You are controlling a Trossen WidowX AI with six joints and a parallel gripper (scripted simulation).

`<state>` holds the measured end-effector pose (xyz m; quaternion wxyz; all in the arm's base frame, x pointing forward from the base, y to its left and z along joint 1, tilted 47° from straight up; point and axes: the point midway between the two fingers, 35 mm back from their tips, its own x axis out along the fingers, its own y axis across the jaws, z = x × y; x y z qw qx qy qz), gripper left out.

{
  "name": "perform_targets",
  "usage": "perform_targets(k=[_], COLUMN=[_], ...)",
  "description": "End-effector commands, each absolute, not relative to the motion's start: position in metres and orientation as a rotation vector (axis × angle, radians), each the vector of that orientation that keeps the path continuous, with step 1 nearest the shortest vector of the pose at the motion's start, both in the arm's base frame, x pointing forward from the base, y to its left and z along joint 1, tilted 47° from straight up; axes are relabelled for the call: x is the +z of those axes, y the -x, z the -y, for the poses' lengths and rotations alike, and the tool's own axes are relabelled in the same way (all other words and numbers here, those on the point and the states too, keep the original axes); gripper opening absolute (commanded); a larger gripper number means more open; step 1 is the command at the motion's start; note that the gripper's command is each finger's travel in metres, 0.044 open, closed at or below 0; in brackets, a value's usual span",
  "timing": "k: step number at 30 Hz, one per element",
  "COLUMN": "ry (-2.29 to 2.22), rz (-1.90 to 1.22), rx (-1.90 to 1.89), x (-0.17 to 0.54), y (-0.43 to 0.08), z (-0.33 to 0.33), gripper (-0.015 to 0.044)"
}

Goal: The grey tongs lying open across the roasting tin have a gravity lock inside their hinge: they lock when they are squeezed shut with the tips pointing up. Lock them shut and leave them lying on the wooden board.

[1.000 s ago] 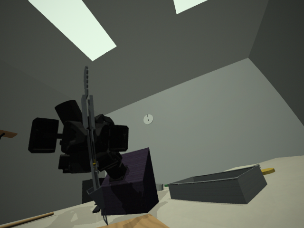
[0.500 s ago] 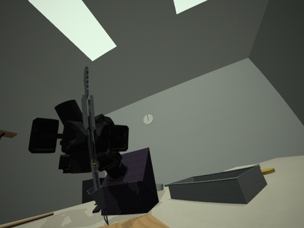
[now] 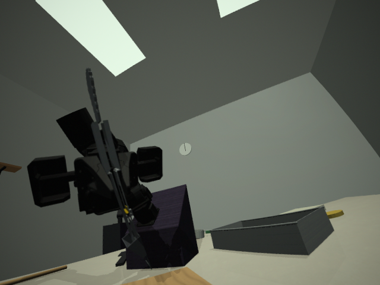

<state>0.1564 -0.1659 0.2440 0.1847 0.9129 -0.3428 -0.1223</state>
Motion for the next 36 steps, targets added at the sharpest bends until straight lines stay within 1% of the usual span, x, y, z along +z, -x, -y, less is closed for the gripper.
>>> perform_targets(k=[1,18,28,36], ry=[-2.625,-2.63,-2.466,-2.277], rz=[1.001,1.126,1.18,1.207], rx=[-0.438,-0.989,-1.282,-1.442], x=[0.245,0.235,0.237,0.248], y=[-0.159,-0.166,-0.166,-0.167], z=[0.168,0.169,0.165,0.162], gripper=[-0.015,-0.015,-0.015,-0.015])
